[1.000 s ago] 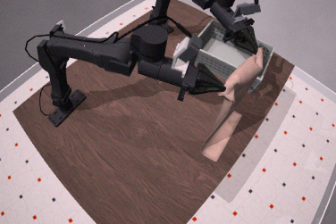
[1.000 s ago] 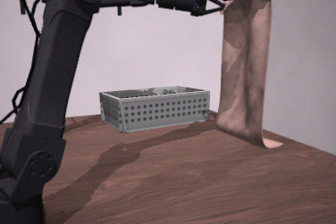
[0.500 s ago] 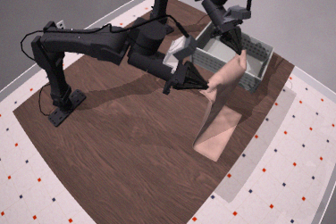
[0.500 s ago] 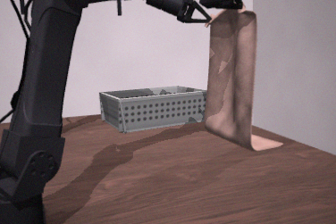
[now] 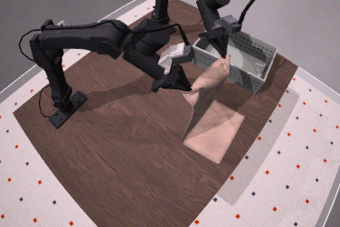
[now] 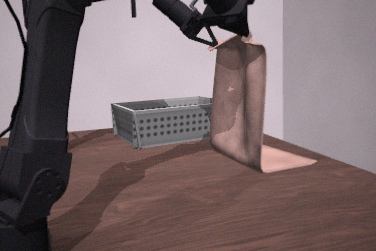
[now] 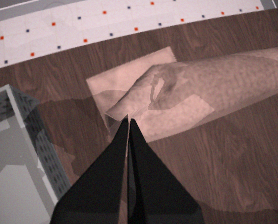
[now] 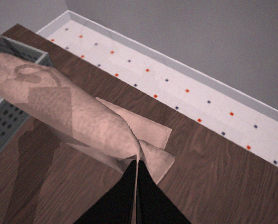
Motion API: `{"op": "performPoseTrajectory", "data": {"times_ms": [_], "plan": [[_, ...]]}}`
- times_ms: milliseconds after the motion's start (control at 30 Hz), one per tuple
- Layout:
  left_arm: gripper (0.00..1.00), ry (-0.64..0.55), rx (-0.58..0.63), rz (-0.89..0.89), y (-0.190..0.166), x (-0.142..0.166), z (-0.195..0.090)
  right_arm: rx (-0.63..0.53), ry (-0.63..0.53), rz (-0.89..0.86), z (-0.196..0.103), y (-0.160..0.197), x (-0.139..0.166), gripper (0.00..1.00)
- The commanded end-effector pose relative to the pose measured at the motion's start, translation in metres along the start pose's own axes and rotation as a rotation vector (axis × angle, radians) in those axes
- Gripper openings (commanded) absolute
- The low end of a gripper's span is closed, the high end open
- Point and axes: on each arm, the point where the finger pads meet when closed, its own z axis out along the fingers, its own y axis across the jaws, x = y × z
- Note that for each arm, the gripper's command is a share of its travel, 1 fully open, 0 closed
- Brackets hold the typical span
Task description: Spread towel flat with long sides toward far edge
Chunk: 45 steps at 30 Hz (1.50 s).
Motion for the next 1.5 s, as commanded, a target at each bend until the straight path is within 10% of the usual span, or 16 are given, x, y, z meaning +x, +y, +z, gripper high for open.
{"op": "performPoseTrajectory", "data": {"times_ms": [0, 167, 1467], "plan": [[0.00, 0.068, -0.001, 0.013, -0.006, 0.014, -0.027, 0.003, 0.128, -0.016, -0.010, 0.007, 0.027, 0.00], [0.00, 0.228, 0.014, 0.033, -0.017, 0.071, -0.019, -0.020, 0.270, -0.041, -0.014, 0.022, 0.078, 0.00], [0.00, 0.205, 0.160, 0.189, -0.074, 0.293, -0.017, -0.207, 0.270, -0.236, -0.020, 0.100, 0.292, 0.00]]}}
